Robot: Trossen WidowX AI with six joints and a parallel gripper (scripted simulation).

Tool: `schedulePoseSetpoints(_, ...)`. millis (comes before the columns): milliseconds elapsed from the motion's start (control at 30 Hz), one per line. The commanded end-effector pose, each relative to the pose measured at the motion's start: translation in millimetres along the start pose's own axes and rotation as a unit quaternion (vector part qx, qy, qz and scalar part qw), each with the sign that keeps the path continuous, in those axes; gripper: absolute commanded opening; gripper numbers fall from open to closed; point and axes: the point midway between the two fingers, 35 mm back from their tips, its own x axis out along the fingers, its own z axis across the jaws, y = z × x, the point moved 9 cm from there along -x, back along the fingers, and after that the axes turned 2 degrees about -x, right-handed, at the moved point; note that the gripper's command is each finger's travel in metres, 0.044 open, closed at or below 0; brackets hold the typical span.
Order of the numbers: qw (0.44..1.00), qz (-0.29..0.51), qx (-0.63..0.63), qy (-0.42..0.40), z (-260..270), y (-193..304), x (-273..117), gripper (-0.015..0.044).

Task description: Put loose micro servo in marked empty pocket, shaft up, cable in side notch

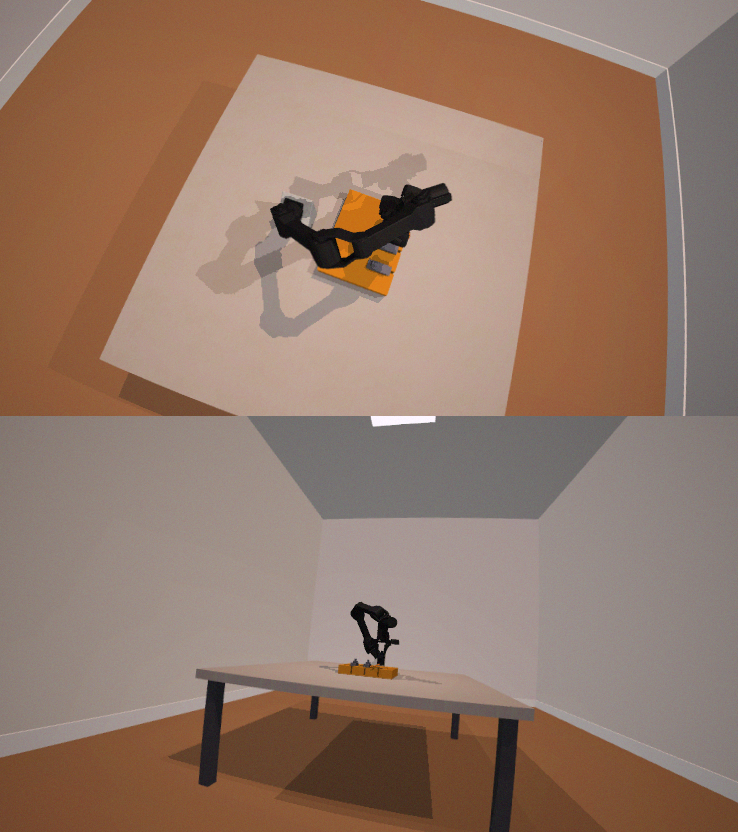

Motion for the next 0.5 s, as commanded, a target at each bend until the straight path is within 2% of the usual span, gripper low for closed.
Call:
schedulePoseSetpoints(0,1.0,0.003,-0.003,-0.001,-0.6,0.1,5.5,0.0)
schedulePoseSetpoints(467,1.0,0.003,-0.003,-0.001,-0.5,0.2,9.2,0.0)
